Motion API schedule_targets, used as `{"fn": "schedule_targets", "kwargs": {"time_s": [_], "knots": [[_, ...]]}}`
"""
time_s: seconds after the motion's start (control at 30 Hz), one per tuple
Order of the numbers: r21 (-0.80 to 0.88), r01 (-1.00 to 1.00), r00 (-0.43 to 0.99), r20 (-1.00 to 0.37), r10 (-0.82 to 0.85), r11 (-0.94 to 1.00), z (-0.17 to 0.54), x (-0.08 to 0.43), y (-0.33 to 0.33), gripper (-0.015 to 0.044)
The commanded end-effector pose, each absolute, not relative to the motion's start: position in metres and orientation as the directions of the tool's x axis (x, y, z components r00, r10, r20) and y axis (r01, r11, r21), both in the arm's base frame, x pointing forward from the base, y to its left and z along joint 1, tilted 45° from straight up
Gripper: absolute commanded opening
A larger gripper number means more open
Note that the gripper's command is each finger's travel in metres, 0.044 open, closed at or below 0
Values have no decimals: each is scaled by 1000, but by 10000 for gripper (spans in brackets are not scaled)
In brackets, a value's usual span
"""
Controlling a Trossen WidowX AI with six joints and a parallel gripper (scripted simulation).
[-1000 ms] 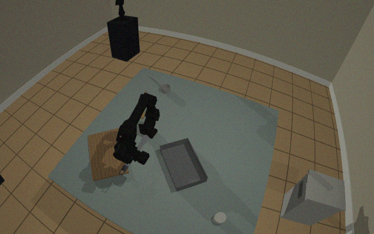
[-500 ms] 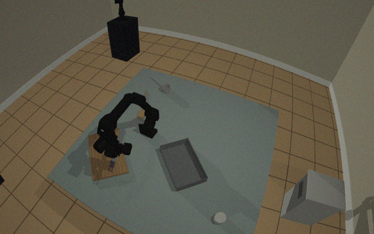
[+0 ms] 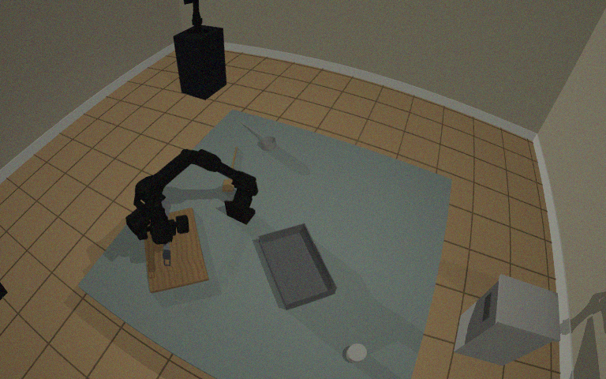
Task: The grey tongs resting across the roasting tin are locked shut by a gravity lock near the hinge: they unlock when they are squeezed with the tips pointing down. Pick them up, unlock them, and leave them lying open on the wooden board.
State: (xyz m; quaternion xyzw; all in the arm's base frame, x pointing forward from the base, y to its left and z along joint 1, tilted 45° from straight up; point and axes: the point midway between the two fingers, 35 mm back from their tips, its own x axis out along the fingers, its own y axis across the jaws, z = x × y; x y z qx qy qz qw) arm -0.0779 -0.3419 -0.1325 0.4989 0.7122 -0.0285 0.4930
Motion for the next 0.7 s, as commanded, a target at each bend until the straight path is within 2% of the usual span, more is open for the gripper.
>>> {"fn": "schedule_targets", "kwargs": {"time_s": [0.0, 0.4, 0.67], "knots": [[496, 673, -22, -728, 685, 549, -134, -105, -340, -150], [498, 671, -18, -729, 684, 549, -134, -106, -339, -150], [526, 678, 145, -781, 608, 513, -136, -107, -338, -150]]}}
